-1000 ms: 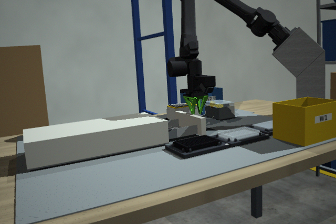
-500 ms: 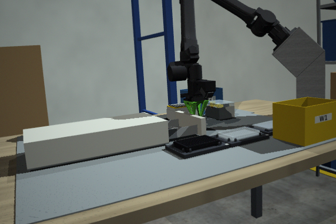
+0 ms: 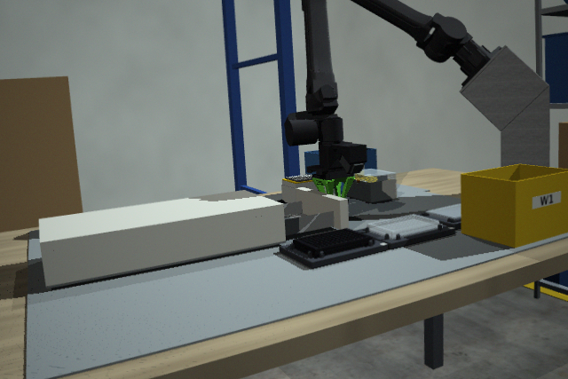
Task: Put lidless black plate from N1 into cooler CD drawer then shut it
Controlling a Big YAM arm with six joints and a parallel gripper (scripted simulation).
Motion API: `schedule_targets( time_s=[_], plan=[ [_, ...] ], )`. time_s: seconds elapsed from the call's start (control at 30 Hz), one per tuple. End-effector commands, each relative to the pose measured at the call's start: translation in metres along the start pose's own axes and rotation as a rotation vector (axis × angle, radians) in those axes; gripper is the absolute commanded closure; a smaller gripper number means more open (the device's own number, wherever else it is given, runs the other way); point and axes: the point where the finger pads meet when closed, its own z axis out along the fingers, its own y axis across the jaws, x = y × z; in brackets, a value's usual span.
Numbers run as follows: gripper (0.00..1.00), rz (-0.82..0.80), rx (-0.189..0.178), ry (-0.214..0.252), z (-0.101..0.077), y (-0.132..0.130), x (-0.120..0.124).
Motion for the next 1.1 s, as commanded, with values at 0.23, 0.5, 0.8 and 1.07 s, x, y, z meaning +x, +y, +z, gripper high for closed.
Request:
schedule_targets(
  time_s=[0.23, 0.5, 0.8, 1.07],
  plan=[
    [0.7, 0.002, 0.05, -0.003, -0.0093, -0.0229, 0.0006],
    [0.7, 0.002, 0.05, -0.003, -0.0093, -0.0229, 0.0006],
    [0.7, 0.002, 0.05, -0.003, -0.0093, -0.0229, 0.0006],
    [0.7, 0.002, 0.05, -0.003, -0.0093, -0.0229, 0.0006]
  ],
)
